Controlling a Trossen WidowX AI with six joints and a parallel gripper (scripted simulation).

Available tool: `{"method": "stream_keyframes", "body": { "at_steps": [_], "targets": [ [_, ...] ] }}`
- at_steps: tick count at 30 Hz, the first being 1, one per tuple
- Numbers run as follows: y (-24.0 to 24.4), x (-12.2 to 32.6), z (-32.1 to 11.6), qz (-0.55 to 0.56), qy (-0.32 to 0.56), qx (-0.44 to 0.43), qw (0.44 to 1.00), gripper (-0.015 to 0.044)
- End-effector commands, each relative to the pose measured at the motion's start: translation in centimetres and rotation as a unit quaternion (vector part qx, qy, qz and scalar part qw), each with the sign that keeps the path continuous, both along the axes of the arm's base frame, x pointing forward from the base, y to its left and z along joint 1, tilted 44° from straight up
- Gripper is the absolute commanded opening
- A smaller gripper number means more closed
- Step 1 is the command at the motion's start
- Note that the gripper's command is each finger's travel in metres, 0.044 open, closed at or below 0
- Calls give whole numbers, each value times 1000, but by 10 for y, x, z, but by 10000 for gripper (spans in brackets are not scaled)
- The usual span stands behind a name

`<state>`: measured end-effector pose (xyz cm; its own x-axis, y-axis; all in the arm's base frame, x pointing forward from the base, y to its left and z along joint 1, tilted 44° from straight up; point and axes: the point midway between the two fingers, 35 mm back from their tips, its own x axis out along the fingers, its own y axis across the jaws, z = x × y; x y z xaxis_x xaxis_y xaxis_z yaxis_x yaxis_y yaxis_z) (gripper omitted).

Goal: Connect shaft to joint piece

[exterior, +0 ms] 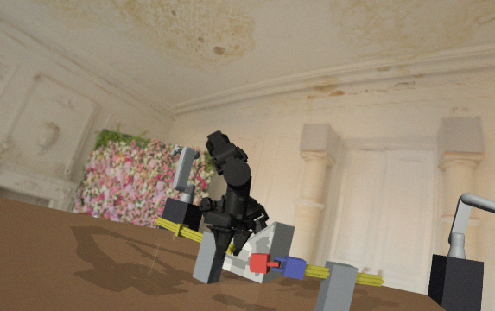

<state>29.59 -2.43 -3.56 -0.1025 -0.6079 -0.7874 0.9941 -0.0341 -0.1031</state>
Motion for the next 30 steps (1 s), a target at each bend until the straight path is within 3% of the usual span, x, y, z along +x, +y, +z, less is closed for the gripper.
{"method": "stream_keyframes", "body": {
  "at_steps": [1,12,30],
  "targets": [
    [7,0,-10,4,1,-1,1000,440],
    [47,-5,-48,4,1,0,1000,440],
    [33,-7,-68,4,1,-1,1000,440]
  ]
}}
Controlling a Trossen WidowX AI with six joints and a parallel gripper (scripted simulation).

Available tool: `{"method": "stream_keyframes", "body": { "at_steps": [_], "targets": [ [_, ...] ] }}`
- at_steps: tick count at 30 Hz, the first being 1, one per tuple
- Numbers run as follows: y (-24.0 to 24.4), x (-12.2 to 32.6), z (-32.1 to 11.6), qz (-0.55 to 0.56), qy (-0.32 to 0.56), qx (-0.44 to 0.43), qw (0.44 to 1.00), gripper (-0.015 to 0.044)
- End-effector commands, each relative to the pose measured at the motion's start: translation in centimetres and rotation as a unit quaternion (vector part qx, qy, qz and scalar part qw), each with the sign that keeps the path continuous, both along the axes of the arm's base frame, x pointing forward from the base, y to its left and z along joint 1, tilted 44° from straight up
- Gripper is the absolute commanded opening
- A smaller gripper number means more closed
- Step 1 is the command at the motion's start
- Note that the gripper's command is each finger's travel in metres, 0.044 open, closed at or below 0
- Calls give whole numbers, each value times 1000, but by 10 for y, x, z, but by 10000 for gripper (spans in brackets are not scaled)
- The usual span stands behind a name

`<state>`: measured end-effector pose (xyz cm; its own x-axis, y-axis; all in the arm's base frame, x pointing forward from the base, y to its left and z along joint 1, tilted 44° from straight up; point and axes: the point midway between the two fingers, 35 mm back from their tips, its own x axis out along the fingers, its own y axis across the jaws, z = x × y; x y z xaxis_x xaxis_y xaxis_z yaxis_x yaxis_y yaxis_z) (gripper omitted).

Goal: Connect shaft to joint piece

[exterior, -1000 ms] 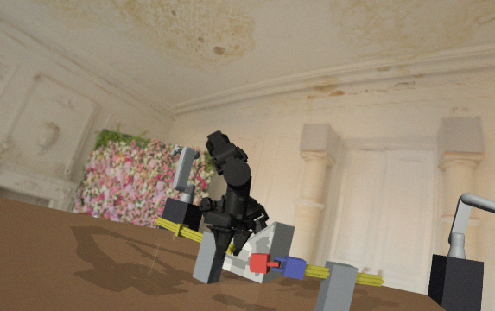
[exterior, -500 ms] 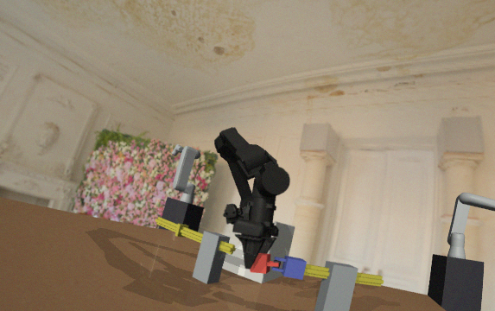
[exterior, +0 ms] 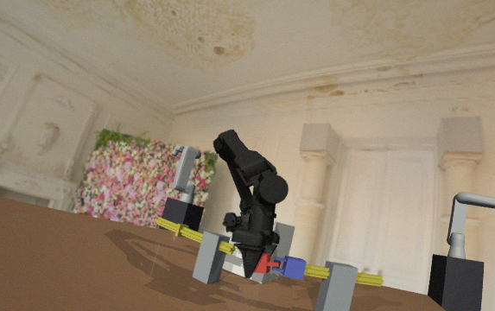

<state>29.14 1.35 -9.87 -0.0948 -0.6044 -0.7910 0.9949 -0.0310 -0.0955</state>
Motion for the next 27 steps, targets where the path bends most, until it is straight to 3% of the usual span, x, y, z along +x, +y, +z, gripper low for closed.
{"method": "stream_keyframes", "body": {
  "at_steps": [1,5,15,27],
  "targets": [
    [-5,-2,-6,2,4,-3,1000,440],
    [-8,-3,-9,2,4,-3,1000,440],
    [-8,-3,-9,2,4,-3,1000,182],
    [-8,-3,-9,2,4,-3,1000,182]
  ]
}}
